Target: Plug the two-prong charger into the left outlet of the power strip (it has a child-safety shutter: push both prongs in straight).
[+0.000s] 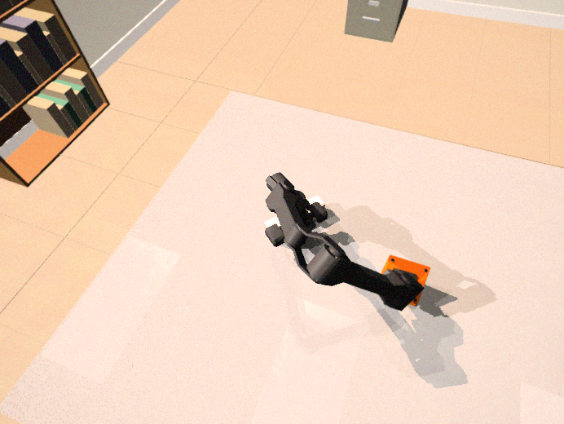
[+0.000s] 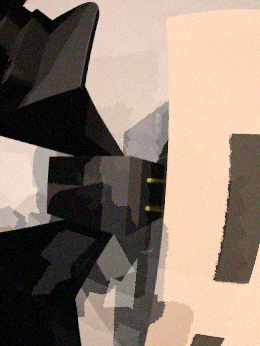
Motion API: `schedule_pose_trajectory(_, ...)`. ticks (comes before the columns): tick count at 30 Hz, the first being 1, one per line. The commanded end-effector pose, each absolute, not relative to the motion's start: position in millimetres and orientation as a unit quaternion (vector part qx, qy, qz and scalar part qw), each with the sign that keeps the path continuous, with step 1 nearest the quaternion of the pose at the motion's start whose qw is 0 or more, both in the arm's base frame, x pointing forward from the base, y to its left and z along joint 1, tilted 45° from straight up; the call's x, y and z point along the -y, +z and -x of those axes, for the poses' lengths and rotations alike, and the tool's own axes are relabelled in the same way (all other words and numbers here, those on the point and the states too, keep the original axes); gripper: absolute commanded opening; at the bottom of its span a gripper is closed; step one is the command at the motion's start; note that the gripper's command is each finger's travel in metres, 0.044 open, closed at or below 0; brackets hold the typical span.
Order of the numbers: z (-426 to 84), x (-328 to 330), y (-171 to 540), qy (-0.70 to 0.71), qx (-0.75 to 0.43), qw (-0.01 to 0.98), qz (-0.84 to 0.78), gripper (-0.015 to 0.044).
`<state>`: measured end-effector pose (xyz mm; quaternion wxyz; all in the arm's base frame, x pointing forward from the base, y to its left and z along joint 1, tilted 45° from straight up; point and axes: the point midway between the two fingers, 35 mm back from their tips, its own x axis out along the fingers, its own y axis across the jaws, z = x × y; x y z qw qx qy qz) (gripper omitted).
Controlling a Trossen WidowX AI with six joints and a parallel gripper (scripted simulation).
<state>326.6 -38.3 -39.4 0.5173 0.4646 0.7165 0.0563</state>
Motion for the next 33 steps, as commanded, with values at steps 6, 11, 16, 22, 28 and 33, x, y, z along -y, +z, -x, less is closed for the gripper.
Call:
schedule_pose_trajectory(6,-327.4,38.9,-38.0,0.057,-0.715,0.518,-0.465,0.0000)
schedule_pose_trajectory(11,-327.8,39.2,-38.2,0.057,-0.715,0.518,-0.465,0.0000)
schedule_pose_trajectory(16,-329.3,40.0,-38.8,0.057,-0.715,0.519,-0.465,0.0000)
schedule_pose_trajectory(22,-330.5,40.7,-39.3,0.057,-0.715,0.519,-0.465,0.0000)
schedule_pose_trajectory(28,-331.5,41.2,-39.6,0.057,-0.715,0.519,-0.465,0.0000)
schedule_pose_trajectory(33,-332.4,41.7,-40.0,0.057,-0.715,0.519,-0.465,0.0000)
